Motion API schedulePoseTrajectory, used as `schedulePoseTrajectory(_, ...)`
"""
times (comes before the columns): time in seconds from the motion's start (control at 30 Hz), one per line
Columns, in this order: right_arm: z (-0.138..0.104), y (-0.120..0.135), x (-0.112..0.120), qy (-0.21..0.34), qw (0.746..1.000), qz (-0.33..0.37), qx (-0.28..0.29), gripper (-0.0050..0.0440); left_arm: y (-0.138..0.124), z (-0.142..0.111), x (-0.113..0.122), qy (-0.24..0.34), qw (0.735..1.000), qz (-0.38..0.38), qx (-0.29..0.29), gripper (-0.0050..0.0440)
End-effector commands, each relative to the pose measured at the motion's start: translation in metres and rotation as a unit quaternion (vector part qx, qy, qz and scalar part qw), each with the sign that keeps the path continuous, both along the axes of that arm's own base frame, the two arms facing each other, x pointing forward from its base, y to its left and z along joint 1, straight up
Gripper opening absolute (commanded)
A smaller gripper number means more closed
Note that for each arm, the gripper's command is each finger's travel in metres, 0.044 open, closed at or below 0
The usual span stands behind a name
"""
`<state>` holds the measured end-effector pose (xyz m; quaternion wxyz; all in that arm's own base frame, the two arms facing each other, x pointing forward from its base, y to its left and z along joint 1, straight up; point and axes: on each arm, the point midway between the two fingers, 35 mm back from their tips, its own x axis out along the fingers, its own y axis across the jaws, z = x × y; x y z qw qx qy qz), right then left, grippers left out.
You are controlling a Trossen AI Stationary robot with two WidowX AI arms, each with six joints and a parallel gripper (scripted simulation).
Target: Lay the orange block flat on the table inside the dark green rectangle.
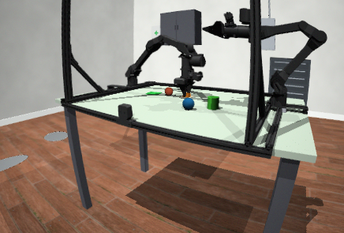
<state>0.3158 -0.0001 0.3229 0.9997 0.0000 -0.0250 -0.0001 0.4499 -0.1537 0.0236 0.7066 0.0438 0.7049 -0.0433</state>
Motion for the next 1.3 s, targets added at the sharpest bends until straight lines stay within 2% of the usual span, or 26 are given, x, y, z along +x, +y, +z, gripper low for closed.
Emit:
schedulePoseTrajectory(0.0,0.0,0.0,0.0,0.0,1.0,0.0,0.0,0.044,0.001,-0.002,0.0,0.001,1.0,0.001,0.0,0.0184)
schedulePoseTrajectory(0.43,0.0,0.0,0.0,0.0,1.0,0.0,0.0,0.044,0.001,-0.002,0.0,0.001,1.0,0.001,0.0,0.0111)
schedulePoseTrajectory(0.5,0.0,0.0,0.0,0.0,1.0,0.0,0.0,0.044,0.0,0.006,0.001,0.001,1.0,0.001,0.0,0.0063)
schedulePoseTrajectory(0.6,0.0,0.0,0.0,0.0,1.0,0.0,0.0,0.044,0.0,0.038,0.001,0.001,1.0,0.001,0.0,0.0)
schedulePoseTrajectory(0.7,0.0,0.0,0.0,0.0,1.0,0.0,0.0,0.044,0.001,0.055,0.0,0.001,1.0,0.001,0.0,0.0)
schedulePoseTrajectory(1.03,0.0,0.0,0.0,0.0,1.0,0.0,0.0,0.044,0.001,0.055,0.0,0.001,1.0,0.002,0.0,0.0)
schedulePoseTrajectory(1.27,0.0,0.0,0.0,0.0,1.0,0.0,0.0,0.044,-0.002,0.06,-0.012,0.001,1.0,0.009,0.0,0.0)
